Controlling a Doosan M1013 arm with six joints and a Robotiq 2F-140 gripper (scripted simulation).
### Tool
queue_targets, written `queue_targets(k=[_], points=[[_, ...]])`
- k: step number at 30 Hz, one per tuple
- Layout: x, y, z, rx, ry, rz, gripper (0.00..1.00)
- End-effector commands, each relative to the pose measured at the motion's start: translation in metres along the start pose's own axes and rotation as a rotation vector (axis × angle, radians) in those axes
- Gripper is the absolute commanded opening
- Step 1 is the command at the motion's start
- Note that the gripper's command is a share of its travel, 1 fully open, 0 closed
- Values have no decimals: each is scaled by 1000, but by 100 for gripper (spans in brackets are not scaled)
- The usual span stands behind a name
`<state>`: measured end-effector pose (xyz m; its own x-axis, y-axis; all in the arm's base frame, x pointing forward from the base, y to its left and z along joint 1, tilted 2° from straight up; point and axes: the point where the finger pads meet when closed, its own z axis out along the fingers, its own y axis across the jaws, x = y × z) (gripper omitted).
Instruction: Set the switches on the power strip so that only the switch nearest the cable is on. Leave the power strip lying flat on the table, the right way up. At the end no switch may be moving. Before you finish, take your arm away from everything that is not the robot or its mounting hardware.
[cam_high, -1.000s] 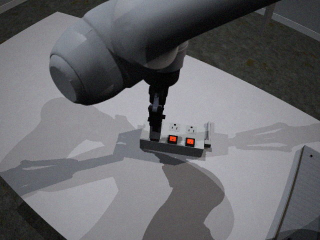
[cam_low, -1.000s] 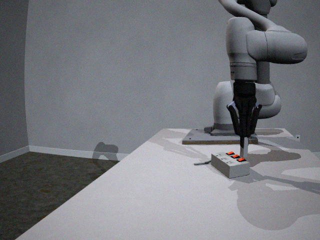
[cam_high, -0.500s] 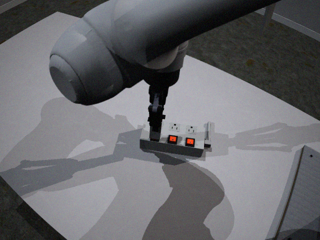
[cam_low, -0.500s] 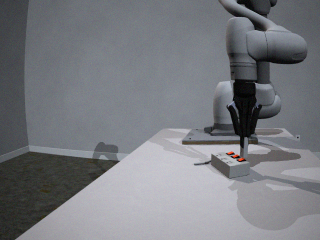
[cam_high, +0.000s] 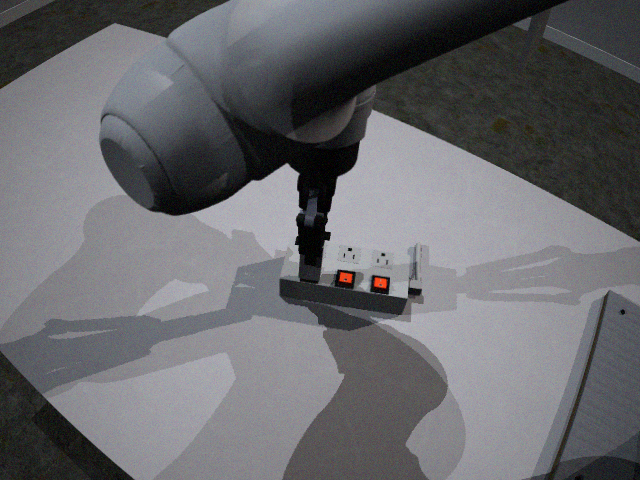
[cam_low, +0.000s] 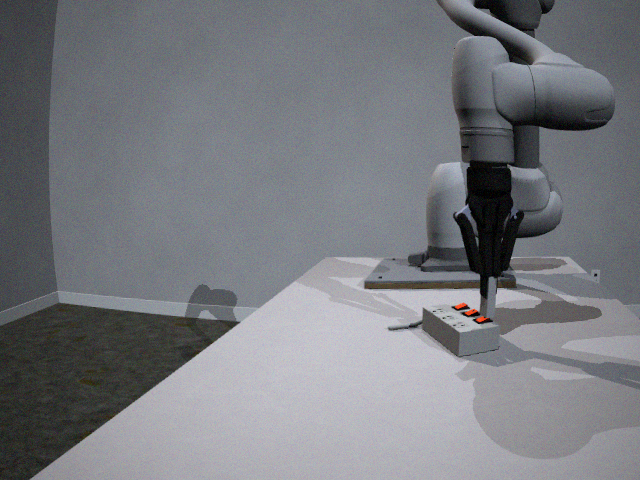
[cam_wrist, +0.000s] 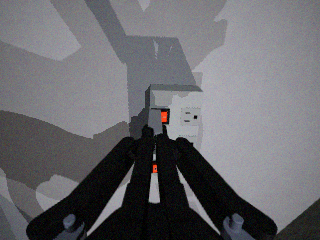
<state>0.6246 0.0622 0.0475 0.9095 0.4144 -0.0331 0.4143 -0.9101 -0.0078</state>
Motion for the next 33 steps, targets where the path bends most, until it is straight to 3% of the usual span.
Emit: queue_targets(k=[1,33], points=[[0,0,1,0,0,0,0],[0,0,5,0,0,0,0]])
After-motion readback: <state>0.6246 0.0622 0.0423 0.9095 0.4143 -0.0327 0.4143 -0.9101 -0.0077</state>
